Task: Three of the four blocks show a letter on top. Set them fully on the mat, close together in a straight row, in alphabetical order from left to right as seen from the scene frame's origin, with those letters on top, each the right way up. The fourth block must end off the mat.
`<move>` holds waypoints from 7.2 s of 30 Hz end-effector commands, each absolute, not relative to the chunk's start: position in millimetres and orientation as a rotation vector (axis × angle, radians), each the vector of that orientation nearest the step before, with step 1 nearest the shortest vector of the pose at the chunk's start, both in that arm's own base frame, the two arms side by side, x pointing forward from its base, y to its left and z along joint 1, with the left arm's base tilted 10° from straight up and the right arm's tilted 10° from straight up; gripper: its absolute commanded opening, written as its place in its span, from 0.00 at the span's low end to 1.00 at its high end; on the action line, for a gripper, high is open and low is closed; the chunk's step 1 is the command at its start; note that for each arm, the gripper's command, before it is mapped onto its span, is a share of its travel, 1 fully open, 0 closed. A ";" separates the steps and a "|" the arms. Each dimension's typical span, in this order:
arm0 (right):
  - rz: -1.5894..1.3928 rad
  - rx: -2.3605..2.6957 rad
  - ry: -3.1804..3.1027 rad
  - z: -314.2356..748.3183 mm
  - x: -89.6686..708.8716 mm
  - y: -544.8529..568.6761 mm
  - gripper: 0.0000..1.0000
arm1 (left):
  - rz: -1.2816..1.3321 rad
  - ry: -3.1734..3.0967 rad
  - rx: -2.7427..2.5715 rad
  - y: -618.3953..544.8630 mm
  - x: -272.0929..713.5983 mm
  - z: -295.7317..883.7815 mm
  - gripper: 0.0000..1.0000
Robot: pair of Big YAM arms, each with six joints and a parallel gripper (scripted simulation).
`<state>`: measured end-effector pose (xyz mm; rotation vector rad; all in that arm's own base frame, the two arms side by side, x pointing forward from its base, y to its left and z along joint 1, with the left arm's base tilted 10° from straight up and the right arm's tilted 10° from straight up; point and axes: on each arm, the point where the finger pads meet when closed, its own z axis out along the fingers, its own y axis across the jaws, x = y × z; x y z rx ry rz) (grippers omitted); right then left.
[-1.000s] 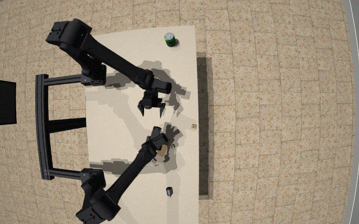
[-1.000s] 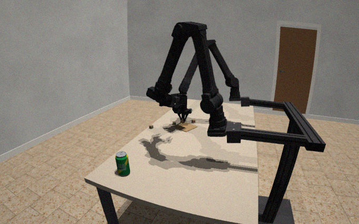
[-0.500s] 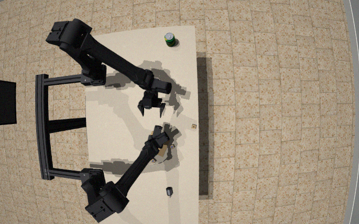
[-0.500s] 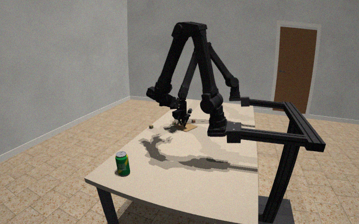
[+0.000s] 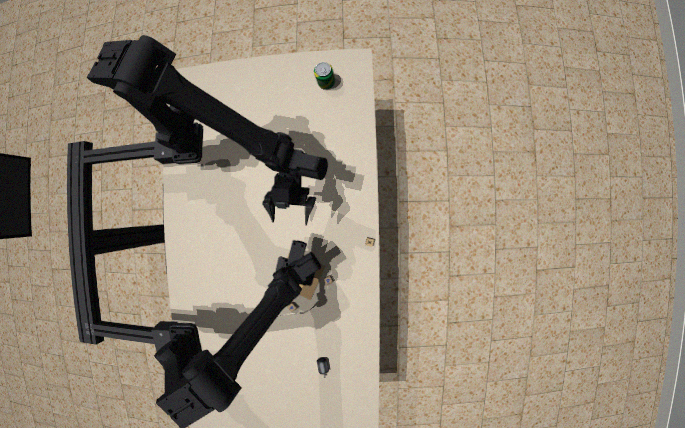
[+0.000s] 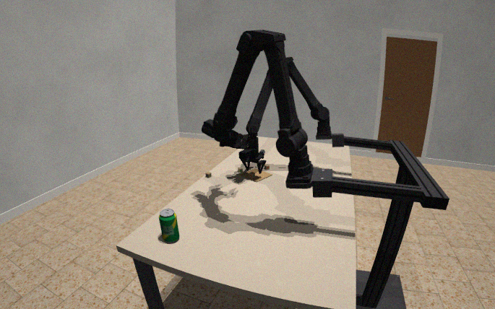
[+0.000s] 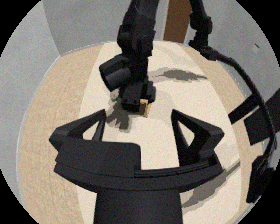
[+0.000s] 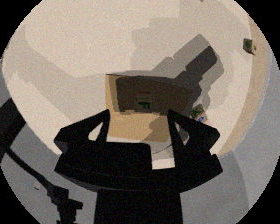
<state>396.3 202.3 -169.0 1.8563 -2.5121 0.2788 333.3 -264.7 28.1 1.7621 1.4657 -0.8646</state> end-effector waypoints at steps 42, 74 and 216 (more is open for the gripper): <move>-0.628 2.077 -2.901 0.7 413.6 88.9 1.00 | -0.921 2.159 1.153 -404.6 468.5 4.3 0.49; -0.916 2.350 -3.266 91.7 394.8 9.3 1.00 | -0.439 2.987 -0.043 -468.7 468.0 -122.4 0.49; -0.727 1.839 -3.636 121.6 326.5 68.6 1.00 | 0.277 2.063 2.316 -462.1 336.1 -150.7 0.20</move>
